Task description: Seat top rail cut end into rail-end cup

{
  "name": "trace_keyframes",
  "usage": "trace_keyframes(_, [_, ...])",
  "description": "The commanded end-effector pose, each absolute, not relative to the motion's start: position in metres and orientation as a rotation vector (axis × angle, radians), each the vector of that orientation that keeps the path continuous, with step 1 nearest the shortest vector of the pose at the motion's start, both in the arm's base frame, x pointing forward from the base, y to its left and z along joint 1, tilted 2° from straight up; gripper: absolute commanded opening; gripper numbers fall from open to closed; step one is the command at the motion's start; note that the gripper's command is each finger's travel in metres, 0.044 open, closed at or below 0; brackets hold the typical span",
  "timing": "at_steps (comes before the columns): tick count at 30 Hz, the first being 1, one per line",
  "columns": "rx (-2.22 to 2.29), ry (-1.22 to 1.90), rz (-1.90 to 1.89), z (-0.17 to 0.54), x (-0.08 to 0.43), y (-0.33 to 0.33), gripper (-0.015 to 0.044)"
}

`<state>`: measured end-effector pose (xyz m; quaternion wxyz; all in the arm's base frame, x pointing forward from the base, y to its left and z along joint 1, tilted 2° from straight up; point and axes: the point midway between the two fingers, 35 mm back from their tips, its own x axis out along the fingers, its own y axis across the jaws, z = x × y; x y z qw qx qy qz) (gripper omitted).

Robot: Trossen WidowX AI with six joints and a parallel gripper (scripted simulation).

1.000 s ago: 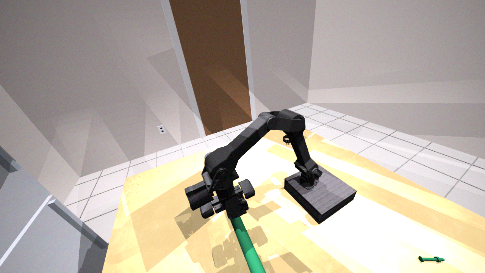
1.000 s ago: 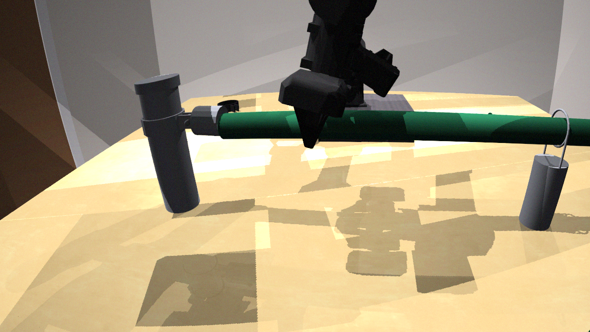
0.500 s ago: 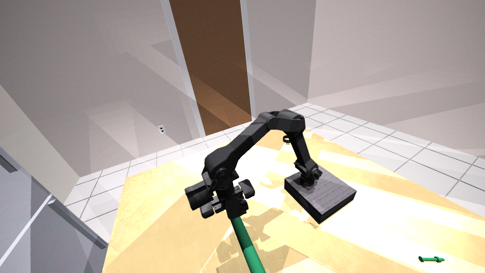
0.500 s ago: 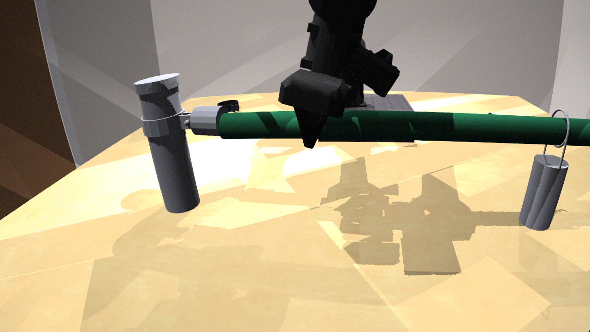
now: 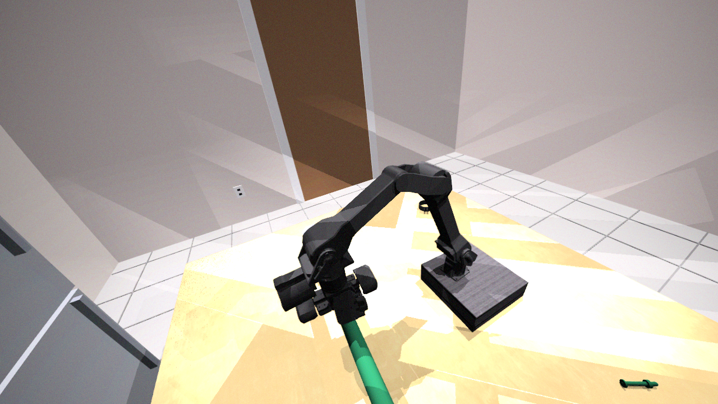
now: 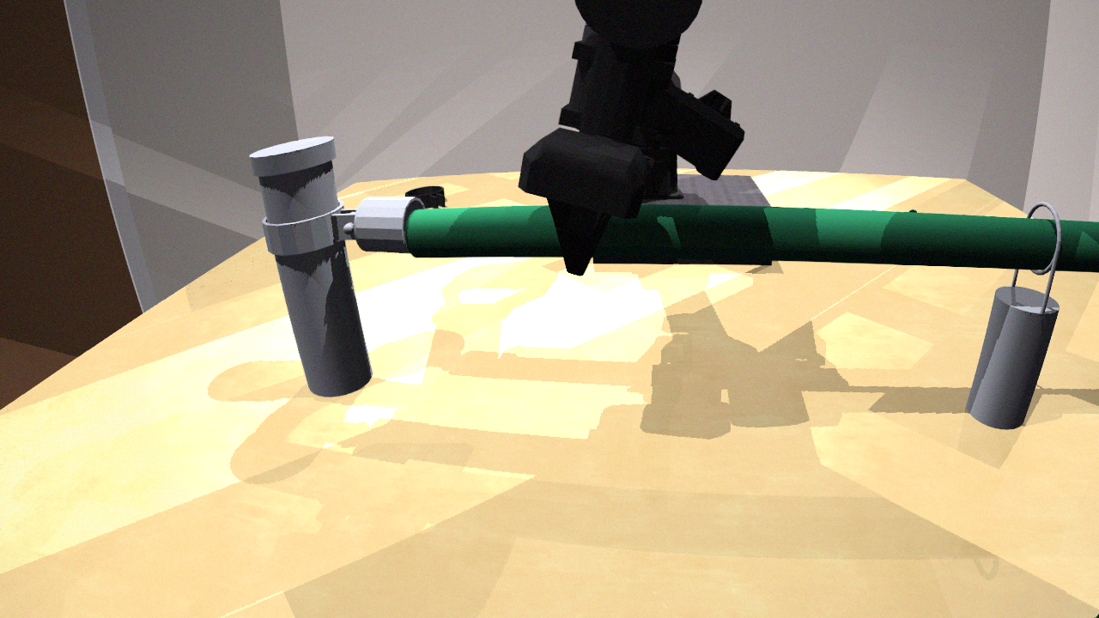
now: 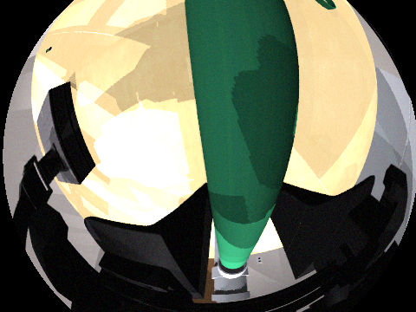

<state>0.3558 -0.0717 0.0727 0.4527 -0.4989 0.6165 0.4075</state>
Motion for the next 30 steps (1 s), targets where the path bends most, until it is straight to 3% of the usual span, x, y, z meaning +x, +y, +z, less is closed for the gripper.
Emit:
trace_keyframes(1, [-1.241,1.529,0.997,0.0773,0.3552,-0.0750,0.0000])
trace_keyframes(30, [-1.242,1.531,0.996,0.0809,0.3546,-0.0790,0.0000])
